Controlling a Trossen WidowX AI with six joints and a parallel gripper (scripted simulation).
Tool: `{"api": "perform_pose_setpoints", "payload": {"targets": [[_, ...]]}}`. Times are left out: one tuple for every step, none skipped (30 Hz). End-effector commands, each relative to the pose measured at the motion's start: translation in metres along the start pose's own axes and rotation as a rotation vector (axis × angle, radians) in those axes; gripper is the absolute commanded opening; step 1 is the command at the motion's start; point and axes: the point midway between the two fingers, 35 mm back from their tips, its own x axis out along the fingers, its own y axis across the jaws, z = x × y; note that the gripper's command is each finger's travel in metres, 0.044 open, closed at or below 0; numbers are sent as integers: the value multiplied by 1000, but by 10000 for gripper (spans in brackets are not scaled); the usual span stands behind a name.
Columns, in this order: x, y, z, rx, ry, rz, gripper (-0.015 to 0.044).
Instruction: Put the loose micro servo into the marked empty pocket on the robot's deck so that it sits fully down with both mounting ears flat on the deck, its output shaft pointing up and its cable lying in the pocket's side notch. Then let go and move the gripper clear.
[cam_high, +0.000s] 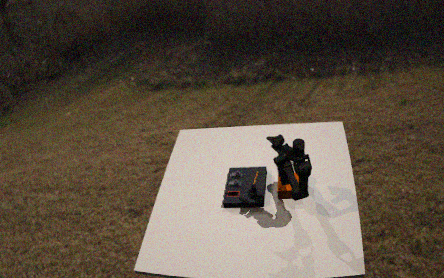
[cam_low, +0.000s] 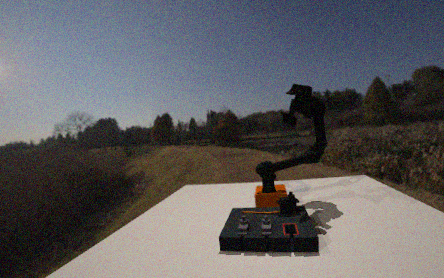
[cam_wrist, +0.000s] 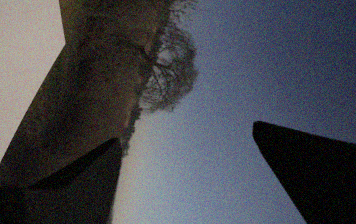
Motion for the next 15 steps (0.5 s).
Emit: {"api": "perform_pose_setpoints", "payload": {"targets": [[0, 0, -1, 5, -2, 1, 426], [1, 0, -2, 16, -5, 3, 440], [2, 1, -3, 32, -9, 6, 440], [3, 1, -5, 53, -16, 11, 440], [5, 2, -8, 80, -23, 16, 440], [7, 2, -10, 111, -32, 23, 440], [9, 3, -13, 141, -42, 30, 440], [11, 4, -16, 173, -51, 38, 440], [13, 5, -19, 204, -60, 46, 440], [15, 6, -21, 237, -69, 55, 440], [18, 7, -24, 269, -76, 64, 440], [21, 8, -27, 300, -85, 74, 440], [23, 9, -29, 331, -93, 84, 440], [26, 10, -31, 362, -91, 93, 440], [28, 12, -34, 391, -89, 102, 440]]}}
